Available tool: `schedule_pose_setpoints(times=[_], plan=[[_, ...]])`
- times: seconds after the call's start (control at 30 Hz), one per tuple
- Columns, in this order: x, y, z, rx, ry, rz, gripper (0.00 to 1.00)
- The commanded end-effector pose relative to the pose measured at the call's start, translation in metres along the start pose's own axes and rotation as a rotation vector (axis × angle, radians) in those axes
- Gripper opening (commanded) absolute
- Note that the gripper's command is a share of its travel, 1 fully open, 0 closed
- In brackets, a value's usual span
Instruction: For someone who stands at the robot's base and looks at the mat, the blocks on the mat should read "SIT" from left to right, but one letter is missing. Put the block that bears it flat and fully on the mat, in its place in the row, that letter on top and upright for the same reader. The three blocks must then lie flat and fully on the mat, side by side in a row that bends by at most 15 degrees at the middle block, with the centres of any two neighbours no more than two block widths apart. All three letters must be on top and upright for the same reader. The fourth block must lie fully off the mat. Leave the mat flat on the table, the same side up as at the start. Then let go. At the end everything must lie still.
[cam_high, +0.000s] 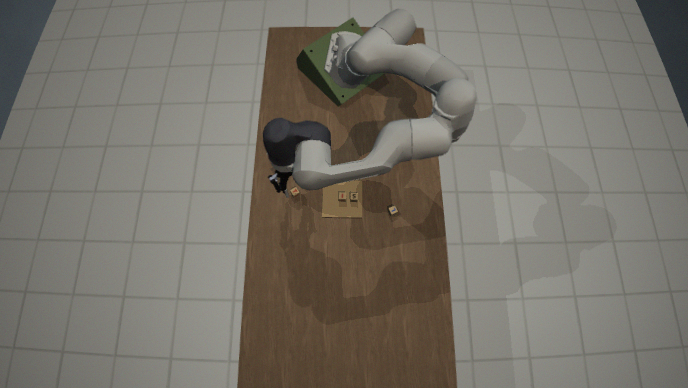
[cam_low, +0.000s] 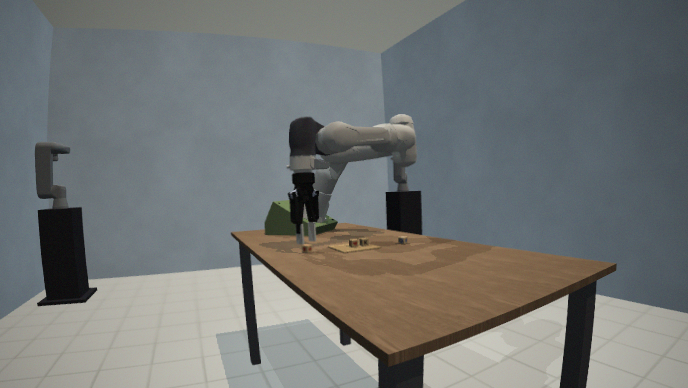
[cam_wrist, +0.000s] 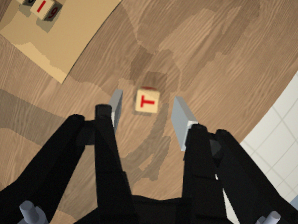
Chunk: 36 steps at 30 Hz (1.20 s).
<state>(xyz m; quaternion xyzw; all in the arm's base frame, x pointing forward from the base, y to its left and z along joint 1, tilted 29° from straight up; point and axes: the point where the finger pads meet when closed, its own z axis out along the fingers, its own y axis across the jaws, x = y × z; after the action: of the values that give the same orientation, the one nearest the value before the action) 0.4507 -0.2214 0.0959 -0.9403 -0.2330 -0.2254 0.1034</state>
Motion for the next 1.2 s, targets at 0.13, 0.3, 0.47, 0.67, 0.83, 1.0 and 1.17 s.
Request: schedule_pose_setpoints(times=[0.13,0.3,0.47,0.67,0.83,1.0,1.17], plan=[[-0.001,0.001,0.010,-0.003,-0.001,-0.001,0.37],[-0.001,0.001,0.016,-0.003,-0.001,-0.001,0.37],[-0.001,0.001,0.025,-0.003,-0.001,-0.001,0.37],[-0.001,0.001,0.030,-0.003,-0.001,-0.001,0.37],[-0.001,0.001,0.031,-0.003,-0.001,-0.001,0.37],[-0.001,0.001,0.031,-0.003,-0.001,-0.001,0.37],[-0.001,0.001,0.031,-0.003,-0.001,-0.001,0.37]])
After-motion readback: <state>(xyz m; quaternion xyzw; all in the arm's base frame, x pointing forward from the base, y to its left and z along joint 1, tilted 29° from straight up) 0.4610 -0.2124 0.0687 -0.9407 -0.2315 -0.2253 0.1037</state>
